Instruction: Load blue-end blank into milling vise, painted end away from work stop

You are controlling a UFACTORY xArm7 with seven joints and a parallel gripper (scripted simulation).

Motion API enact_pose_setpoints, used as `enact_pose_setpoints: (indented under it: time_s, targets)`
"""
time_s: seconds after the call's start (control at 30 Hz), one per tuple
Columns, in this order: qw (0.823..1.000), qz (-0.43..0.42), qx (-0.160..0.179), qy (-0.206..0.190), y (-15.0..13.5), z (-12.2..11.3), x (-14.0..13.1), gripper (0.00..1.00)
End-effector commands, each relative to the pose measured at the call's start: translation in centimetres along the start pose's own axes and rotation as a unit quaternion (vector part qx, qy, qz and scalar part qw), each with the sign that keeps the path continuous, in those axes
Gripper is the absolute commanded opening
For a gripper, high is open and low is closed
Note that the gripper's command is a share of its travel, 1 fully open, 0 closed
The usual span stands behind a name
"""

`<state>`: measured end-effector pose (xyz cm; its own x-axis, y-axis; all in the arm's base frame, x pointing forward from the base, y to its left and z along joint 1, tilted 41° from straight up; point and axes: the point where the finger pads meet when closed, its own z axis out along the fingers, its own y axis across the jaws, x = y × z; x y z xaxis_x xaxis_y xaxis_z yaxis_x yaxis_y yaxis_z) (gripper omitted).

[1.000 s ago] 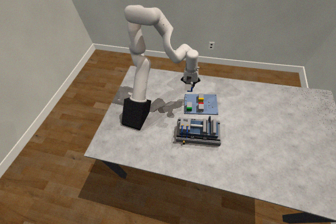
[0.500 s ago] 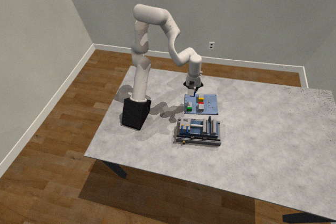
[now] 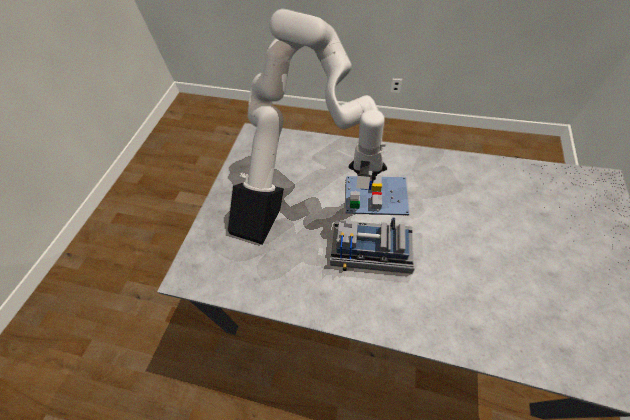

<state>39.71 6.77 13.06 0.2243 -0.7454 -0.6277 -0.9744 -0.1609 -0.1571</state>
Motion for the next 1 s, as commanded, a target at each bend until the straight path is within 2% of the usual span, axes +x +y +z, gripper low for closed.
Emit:
enact_pose_setpoints:
  time_s: [0.0, 0.37, 0.6, 0.97]
  targets:
    - [1.0, 0.001, -0.004, -0.01, -0.3, 0.0, 0.5, 0.0]
    - [1.0, 0.001, -0.004, -0.01, -2.6, 0.2, 4.7, 0.0]
    - [1.0, 0.001, -0.004, -0.01, -2.6, 0.2, 4.7, 0.0]
    - [1.0, 0.001, -0.004, -0.009, -4.7, 0.4, 9.0, 0.0]
